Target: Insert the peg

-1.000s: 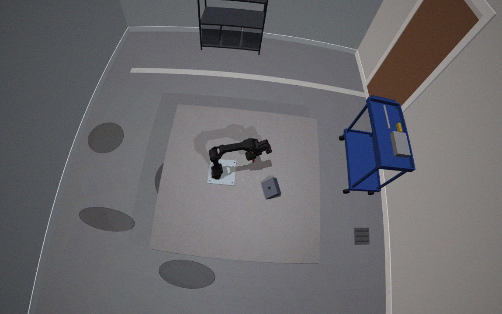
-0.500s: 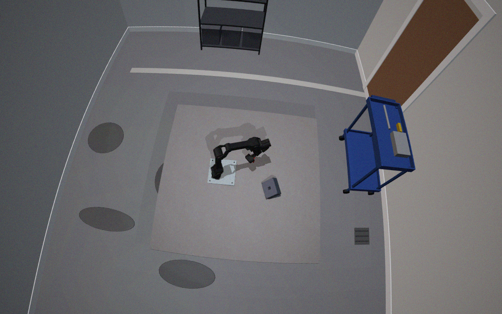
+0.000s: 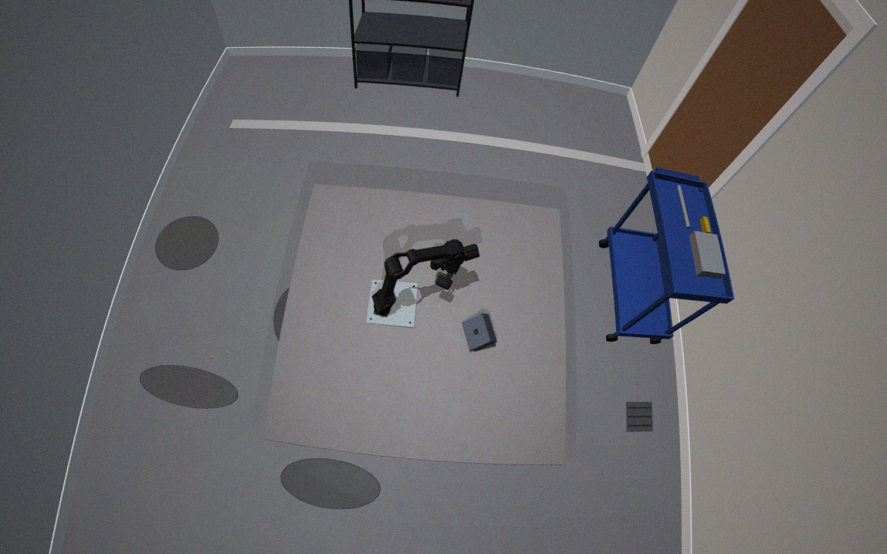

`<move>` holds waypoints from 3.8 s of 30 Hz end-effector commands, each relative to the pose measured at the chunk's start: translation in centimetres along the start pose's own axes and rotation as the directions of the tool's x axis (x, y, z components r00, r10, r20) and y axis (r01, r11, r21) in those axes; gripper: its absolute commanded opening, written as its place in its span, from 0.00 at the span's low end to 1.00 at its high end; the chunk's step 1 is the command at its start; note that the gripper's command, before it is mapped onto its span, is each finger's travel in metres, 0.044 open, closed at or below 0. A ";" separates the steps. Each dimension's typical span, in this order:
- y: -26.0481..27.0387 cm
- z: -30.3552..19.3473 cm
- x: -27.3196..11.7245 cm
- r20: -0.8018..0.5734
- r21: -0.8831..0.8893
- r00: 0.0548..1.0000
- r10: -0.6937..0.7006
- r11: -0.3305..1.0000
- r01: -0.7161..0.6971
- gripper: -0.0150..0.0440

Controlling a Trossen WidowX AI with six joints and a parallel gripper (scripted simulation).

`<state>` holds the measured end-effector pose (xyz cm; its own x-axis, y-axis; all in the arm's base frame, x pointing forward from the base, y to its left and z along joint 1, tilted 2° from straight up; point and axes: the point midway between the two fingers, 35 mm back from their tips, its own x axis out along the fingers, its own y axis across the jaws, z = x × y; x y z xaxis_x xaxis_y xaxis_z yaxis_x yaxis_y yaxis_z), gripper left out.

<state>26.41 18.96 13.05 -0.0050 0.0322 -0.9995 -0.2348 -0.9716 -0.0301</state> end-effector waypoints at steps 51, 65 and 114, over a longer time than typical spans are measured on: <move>0.0 0.1 6.3 0.009 -0.031 1.000 0.013 0.999 -0.013 0.73; 0.0 0.1 6.3 0.009 -0.031 1.000 0.013 0.999 -0.013 0.28; 0.9 -1.7 -1.7 0.010 0.042 0.999 -0.040 0.998 0.040 0.25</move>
<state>27.66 17.85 14.49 -0.0139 0.0576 -0.9982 -0.2704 -0.9614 -0.0517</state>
